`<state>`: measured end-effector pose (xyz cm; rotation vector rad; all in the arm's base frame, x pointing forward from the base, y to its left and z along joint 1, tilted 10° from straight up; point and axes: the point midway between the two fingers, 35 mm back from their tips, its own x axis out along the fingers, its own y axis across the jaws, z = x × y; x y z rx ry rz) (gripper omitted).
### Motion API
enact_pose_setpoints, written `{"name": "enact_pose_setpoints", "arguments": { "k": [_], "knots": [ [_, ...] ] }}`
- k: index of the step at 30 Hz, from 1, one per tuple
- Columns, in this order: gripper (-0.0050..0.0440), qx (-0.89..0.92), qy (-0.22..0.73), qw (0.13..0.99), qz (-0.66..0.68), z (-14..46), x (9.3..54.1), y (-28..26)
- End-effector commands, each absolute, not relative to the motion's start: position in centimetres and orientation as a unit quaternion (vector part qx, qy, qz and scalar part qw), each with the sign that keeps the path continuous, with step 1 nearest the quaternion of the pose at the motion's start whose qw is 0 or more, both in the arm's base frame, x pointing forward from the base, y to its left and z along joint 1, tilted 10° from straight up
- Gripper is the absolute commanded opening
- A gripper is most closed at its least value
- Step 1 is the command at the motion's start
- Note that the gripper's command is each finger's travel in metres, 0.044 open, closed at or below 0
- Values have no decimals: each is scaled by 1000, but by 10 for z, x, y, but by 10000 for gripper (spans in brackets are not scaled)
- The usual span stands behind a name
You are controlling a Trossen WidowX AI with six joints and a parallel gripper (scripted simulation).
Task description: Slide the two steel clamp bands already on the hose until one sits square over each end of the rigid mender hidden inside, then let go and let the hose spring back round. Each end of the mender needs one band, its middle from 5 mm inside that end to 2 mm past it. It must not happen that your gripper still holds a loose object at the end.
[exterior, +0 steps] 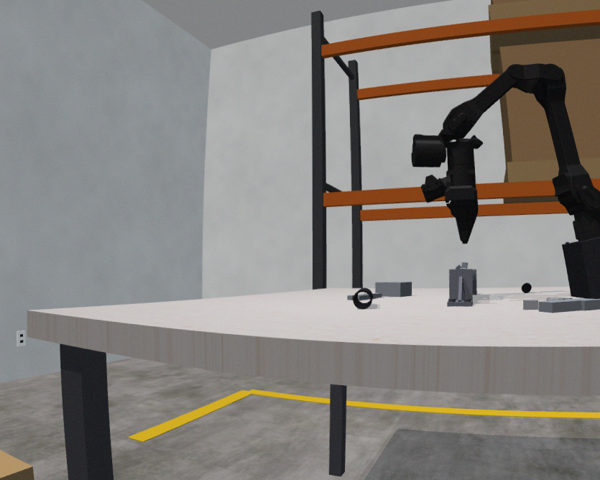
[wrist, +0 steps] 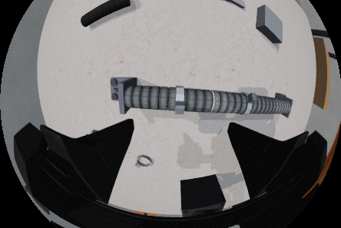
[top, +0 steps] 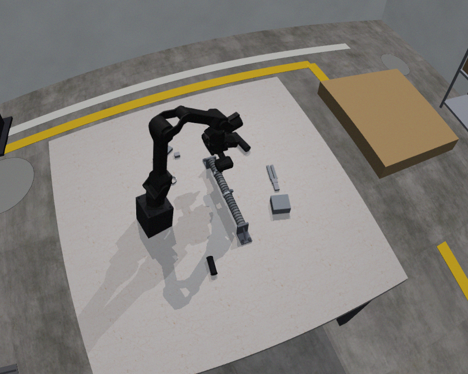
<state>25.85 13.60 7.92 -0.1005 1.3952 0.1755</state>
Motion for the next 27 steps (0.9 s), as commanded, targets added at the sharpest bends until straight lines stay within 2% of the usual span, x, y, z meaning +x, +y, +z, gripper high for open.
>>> {"name": "enact_pose_setpoints", "arguments": {
  "k": [1,5,8,17,20,27],
  "knots": [
    [440,-46,641,762,81,79,259,136],
    [440,-46,641,762,81,79,259,136],
    [368,-46,642,761,80,78,267,124],
    [152,-42,643,761,77,74,303,40],
    [90,-42,643,761,77,73,305,33],
    [90,-42,643,761,77,73,305,33]
  ]
}}
